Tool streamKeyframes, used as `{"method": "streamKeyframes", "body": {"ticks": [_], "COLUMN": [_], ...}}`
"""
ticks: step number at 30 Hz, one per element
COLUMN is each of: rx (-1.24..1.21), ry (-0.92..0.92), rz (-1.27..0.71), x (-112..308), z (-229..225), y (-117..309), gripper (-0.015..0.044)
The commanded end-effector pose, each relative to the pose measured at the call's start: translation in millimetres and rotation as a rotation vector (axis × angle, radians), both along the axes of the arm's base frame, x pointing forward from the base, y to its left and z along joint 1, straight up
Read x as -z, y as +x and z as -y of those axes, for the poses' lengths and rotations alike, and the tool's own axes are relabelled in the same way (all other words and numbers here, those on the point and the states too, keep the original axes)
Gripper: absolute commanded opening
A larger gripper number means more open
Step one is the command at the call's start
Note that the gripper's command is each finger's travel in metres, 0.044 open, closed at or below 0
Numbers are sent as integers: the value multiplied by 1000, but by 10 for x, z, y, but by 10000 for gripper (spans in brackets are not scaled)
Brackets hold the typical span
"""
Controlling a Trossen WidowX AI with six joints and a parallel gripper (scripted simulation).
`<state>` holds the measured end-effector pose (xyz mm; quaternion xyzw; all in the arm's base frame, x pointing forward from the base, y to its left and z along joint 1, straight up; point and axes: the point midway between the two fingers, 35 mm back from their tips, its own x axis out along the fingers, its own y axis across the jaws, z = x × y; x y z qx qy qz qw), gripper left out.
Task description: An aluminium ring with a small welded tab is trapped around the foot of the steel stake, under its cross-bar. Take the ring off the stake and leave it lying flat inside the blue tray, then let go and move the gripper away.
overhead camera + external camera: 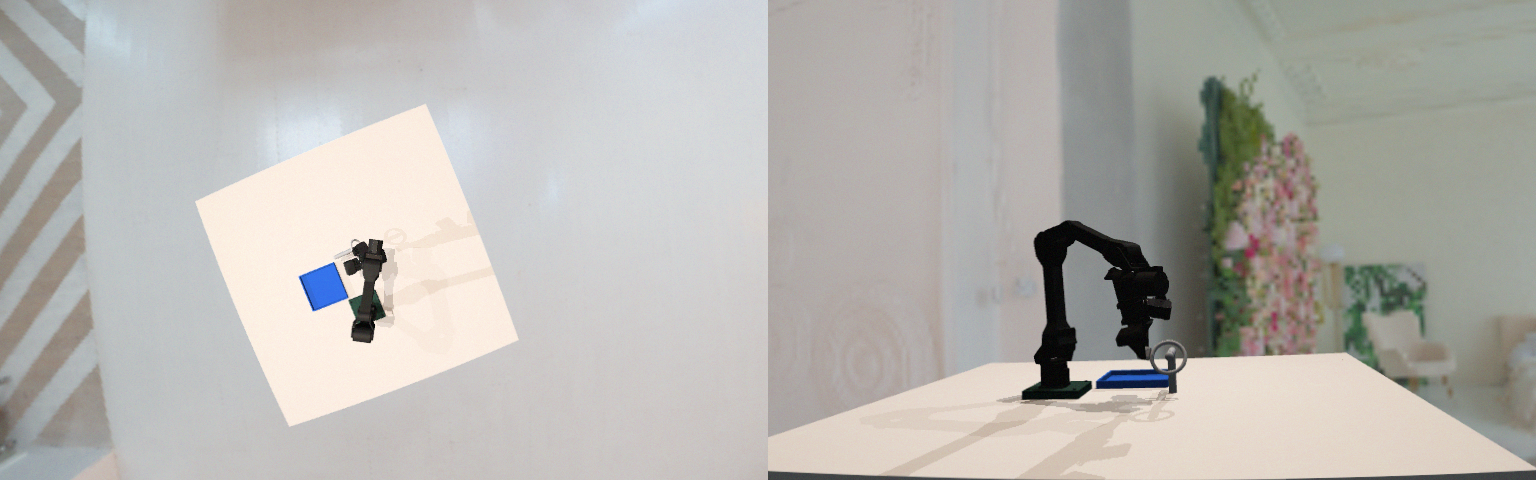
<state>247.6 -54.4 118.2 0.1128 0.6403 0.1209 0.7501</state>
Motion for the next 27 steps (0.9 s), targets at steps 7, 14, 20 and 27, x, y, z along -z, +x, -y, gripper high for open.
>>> {"method": "streamKeyframes", "body": {"ticks": [7, 14, 20, 27], "rx": [-2, -2, -2, -2], "ry": [1, 1, 1, 0], "rz": [10, 10, 10, 10], "x": [-21, -22, -22, -23], "z": [75, 115, 150, 190], "y": [26, 31, 35, 39], "gripper": [0, 0, 0, 0]}}
